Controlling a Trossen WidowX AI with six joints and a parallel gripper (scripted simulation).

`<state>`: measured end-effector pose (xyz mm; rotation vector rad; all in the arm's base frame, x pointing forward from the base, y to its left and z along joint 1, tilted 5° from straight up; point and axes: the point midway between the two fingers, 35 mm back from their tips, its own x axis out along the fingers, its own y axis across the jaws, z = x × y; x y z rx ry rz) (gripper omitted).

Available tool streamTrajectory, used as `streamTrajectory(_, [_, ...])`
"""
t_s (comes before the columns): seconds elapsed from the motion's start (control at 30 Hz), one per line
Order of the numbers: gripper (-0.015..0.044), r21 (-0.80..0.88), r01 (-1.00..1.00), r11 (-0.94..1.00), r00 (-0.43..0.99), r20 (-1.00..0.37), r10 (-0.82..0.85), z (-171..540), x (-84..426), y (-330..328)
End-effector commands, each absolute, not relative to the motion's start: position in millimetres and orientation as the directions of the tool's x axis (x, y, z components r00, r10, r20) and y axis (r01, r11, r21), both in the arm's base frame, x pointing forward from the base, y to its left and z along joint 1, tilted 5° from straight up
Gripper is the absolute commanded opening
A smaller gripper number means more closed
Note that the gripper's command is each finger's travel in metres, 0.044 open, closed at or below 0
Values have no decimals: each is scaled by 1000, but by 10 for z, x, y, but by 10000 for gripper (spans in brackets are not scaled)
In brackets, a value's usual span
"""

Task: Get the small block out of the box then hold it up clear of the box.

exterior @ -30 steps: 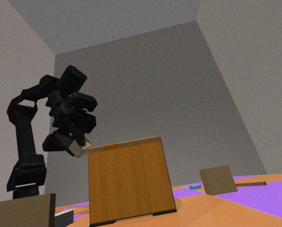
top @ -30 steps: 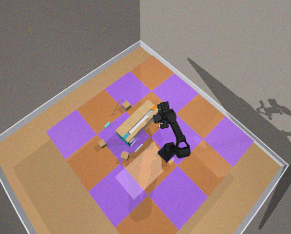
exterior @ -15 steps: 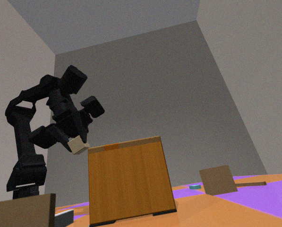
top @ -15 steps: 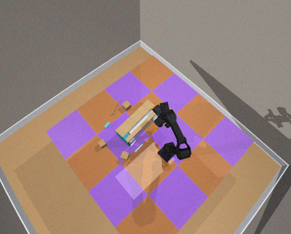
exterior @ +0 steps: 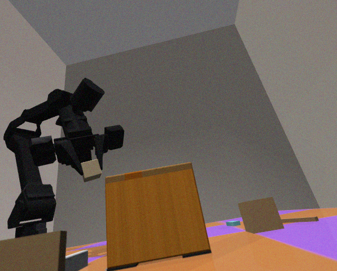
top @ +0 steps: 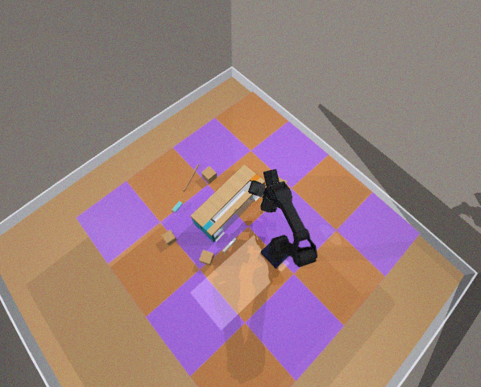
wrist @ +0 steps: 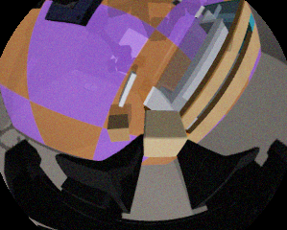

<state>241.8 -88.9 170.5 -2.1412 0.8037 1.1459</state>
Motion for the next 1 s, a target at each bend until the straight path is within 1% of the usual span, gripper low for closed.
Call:
streamTrajectory(0.0, [0,-136,-654,-744,459,-853,-248,1756,2402,-883])
streamTrajectory(0.2, [0,-19,-511,-859,463,-848,-257,1790,2382,-868])
streamTrajectory(0.37, [0,68,-394,-917,466,-845,-263,1815,2367,-856])
streamTrajectory(0.97, [0,72,-389,-918,466,-845,-263,1816,2366,-856])
